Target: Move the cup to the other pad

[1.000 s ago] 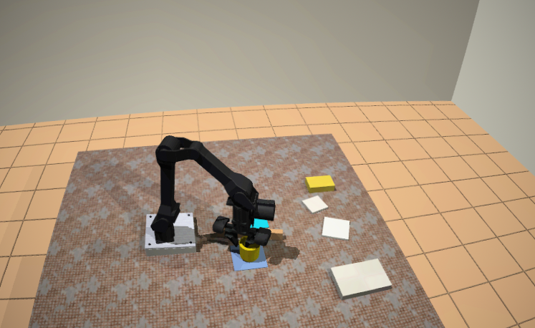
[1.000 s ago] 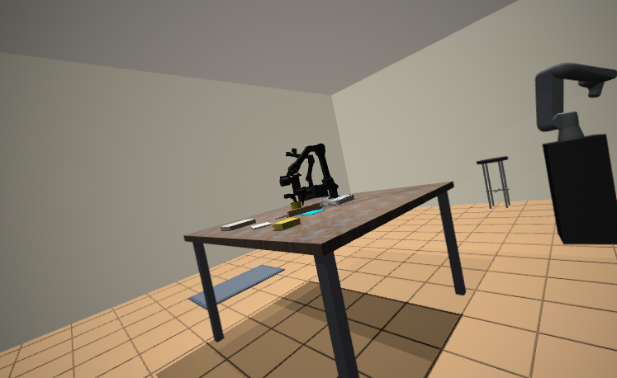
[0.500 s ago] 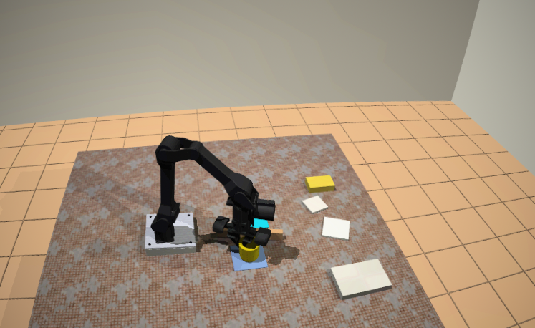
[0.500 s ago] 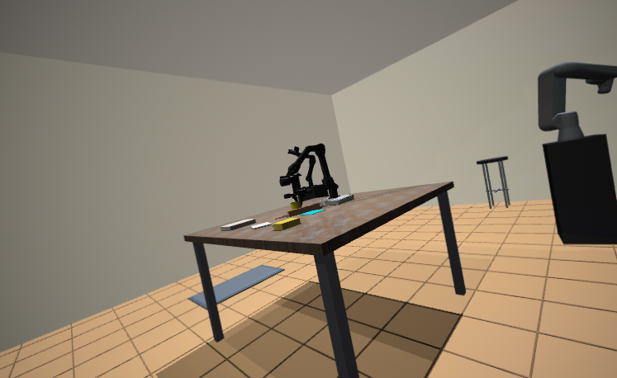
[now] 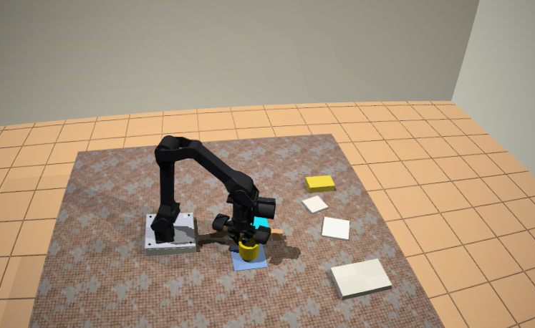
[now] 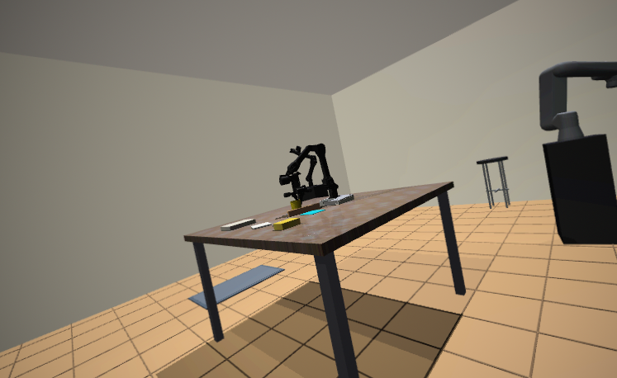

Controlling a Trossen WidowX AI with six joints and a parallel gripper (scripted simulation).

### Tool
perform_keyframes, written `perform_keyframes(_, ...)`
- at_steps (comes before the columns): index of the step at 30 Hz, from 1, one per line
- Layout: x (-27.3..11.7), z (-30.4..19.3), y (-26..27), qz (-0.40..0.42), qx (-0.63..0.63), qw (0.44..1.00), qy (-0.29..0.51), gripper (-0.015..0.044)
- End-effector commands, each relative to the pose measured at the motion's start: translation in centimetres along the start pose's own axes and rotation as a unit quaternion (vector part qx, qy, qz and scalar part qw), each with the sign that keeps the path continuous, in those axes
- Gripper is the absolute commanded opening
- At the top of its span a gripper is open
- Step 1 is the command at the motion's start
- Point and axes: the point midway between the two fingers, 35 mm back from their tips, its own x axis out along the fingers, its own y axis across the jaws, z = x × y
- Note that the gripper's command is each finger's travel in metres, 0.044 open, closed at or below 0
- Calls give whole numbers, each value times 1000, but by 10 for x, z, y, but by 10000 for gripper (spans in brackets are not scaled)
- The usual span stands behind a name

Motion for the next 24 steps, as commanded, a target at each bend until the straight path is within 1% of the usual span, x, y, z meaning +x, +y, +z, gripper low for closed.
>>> perform_keyframes(1,-15,1,-3,-6,-1,1000,-2,0)
perform_keyframes(13,-52,-1,-1,-4,0,1000,-3,0)
perform_keyframes(24,-48,-2,-1,-3,2,1000,0,0)
